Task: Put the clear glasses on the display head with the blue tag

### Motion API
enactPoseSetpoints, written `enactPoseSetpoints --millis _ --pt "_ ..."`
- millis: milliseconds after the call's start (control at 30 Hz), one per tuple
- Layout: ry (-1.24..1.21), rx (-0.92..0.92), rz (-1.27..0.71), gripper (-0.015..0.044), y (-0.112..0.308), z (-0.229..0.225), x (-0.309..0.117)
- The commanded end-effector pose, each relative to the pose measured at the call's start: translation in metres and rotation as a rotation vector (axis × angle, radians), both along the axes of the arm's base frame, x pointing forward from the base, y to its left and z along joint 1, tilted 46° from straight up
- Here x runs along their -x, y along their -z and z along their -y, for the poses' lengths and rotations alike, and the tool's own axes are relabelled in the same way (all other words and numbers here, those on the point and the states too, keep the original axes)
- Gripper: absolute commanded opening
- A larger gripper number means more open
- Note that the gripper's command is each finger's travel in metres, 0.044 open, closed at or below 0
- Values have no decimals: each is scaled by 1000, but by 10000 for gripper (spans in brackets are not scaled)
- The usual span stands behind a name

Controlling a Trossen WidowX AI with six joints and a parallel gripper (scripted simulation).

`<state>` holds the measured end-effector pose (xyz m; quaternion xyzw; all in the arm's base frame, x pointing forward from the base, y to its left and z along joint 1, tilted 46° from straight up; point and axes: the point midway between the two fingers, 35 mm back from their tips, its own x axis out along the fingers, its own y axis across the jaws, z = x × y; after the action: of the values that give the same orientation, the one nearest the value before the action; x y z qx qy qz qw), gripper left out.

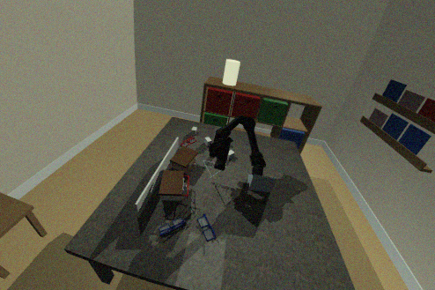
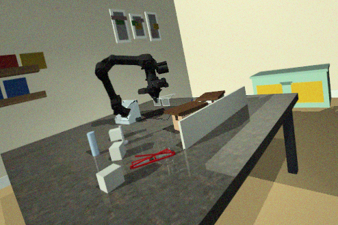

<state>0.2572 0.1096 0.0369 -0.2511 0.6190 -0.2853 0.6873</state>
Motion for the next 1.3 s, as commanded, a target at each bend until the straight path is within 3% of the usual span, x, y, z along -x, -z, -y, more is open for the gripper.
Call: enactPoseSetpoints --millis 0,667,1267 --pt "7 -4 1 0 -4 0 -2" --pt "-7 -67 -8 0 -101 92 -36" --pt "-6 -33 6 0 -194 192 -5"
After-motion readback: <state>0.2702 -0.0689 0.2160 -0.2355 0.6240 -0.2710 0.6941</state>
